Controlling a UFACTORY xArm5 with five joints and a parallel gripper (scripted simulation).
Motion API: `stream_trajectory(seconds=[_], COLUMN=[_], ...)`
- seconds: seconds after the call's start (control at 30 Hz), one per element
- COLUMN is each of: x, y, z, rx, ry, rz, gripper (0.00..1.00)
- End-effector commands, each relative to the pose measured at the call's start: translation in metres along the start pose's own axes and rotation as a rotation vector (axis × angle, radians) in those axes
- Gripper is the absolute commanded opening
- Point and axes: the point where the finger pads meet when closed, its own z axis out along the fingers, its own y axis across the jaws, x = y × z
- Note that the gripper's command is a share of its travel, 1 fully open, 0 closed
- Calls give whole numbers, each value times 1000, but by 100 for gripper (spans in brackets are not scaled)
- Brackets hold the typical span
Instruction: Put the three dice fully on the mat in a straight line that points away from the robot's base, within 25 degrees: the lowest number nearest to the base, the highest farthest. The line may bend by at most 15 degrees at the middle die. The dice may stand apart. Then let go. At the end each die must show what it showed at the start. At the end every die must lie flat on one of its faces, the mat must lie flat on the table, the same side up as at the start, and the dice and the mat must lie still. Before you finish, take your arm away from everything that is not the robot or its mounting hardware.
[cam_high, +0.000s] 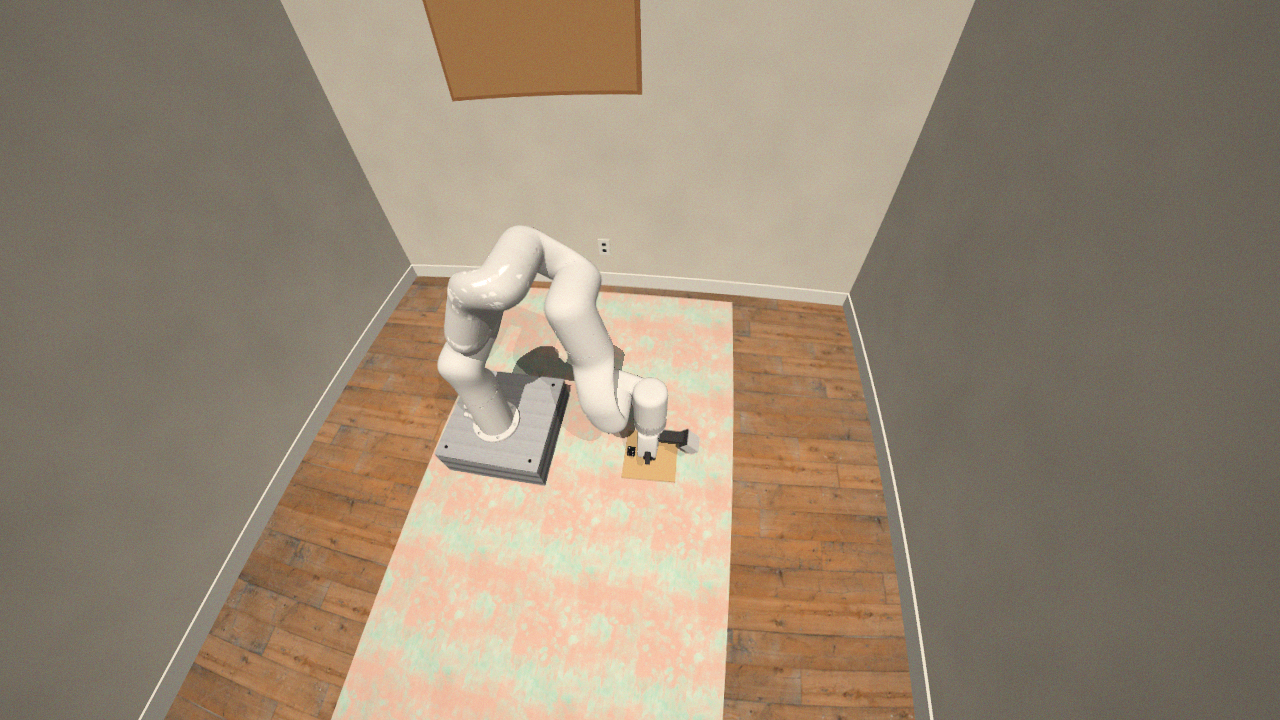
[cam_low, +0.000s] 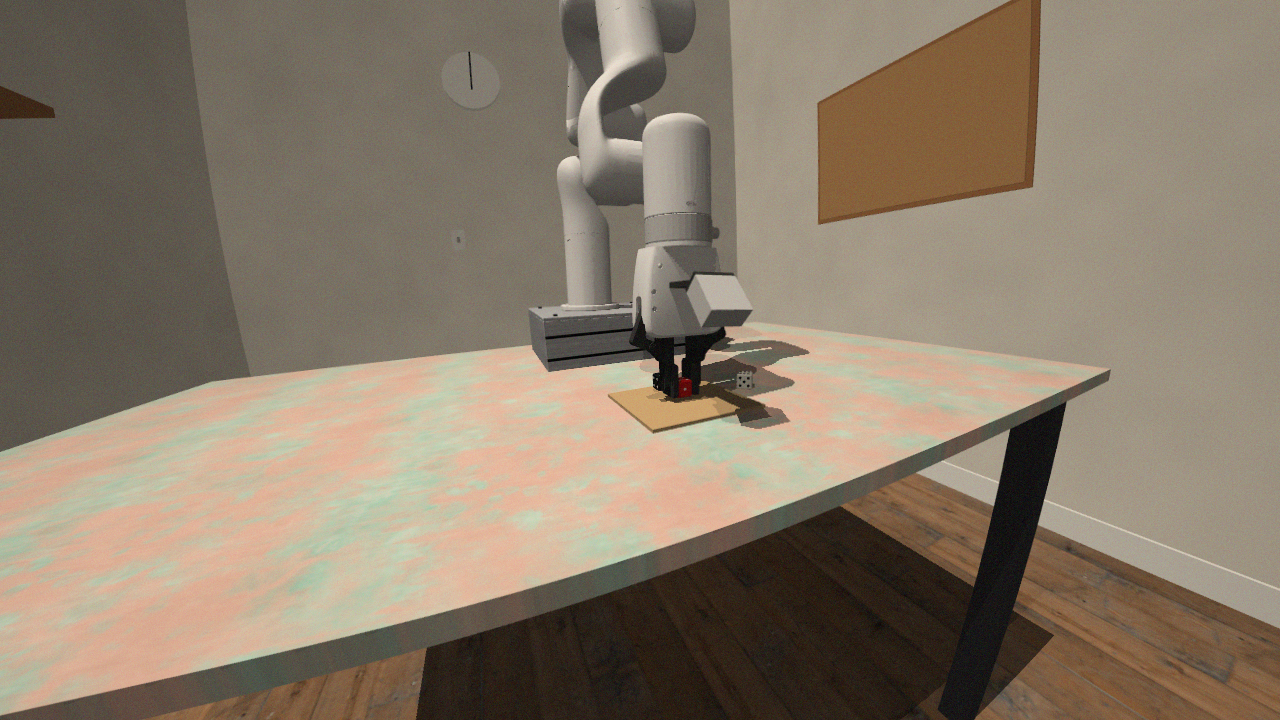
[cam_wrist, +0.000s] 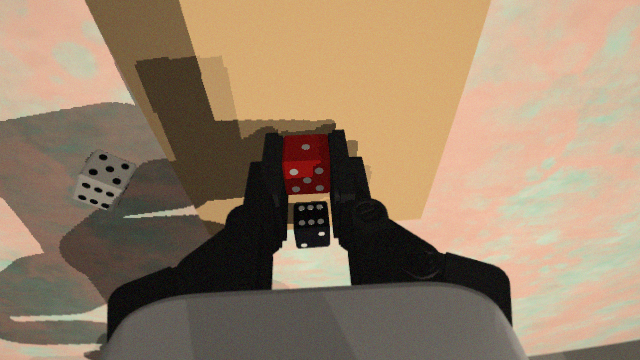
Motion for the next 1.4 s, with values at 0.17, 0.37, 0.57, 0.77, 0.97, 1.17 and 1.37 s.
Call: stream_trajectory(seconds=[0.17,0.37,0.57,0.77,0.97,1.17,1.37], x=[1,1,1,1,1,1,1], y=[0,0,0,0,0,-1,-1], z=[-1,-1,-1,0,1,2,3], rx=[0,0,0,0,0,0,0], ry=[3,3,3,3,3,3,3], rz=[0,0,0,0,0,0,0], gripper=[15,15,15,15,15,15,15])
